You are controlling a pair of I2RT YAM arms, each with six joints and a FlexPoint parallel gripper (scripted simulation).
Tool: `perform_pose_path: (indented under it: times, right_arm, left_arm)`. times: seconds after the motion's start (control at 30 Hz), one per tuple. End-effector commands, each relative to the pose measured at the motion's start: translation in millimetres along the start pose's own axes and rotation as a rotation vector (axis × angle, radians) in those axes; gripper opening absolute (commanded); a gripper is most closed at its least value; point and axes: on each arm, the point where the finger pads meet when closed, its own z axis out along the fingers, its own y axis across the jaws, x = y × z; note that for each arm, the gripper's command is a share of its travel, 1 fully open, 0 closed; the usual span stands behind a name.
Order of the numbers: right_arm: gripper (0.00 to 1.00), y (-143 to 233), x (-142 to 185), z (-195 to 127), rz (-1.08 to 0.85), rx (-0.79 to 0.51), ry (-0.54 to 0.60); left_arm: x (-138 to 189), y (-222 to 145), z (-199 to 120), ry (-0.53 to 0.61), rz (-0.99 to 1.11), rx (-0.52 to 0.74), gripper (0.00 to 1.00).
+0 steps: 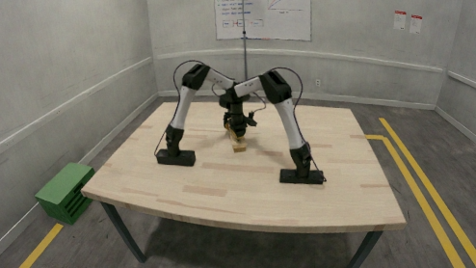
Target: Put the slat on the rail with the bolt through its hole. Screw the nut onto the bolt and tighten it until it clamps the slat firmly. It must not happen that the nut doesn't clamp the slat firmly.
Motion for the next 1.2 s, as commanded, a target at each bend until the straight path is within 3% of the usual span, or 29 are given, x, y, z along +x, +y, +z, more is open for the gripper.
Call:
perform_pose_path:
  times: [0.0,0.1,0.17,0.83,1.07,1.17]
  right_arm:
    - [0.14,5.5,1.1,-4.1,0.014,-0.006,0.004]
    - [0.14,5.3,1.1,-3.4,0.014,-0.005,0.004]
    - [0.36,2.9,1.0,-5.3,0.001,-0.018,0.005]
    - [0.36,2.8,1.0,-5.4,-0.013,-0.018,0.005]
    - [0.36,2.7,1.0,-6.1,-0.534,-0.017,0.000]
    - [0.36,2.7,1.1,-6.2,-0.617,-0.017,0.000]
  left_arm:
    - [-1.3,-3.0,-4.5,-0.008,0.000,0.013,0.67]
    - [-1.3,-3.0,-4.5,-0.008,0.000,0.013,0.67]
    - [-1.3,-3.4,-4.9,-0.009,0.001,0.014,0.67]
    - [-1.2,-3.9,-5.3,-0.010,0.002,0.016,0.67]
    - [-1.2,-3.9,-5.3,-0.010,0.002,0.016,0.67]
    - [-1.2,-3.9,-5.3,-0.010,0.002,0.016,0.67]
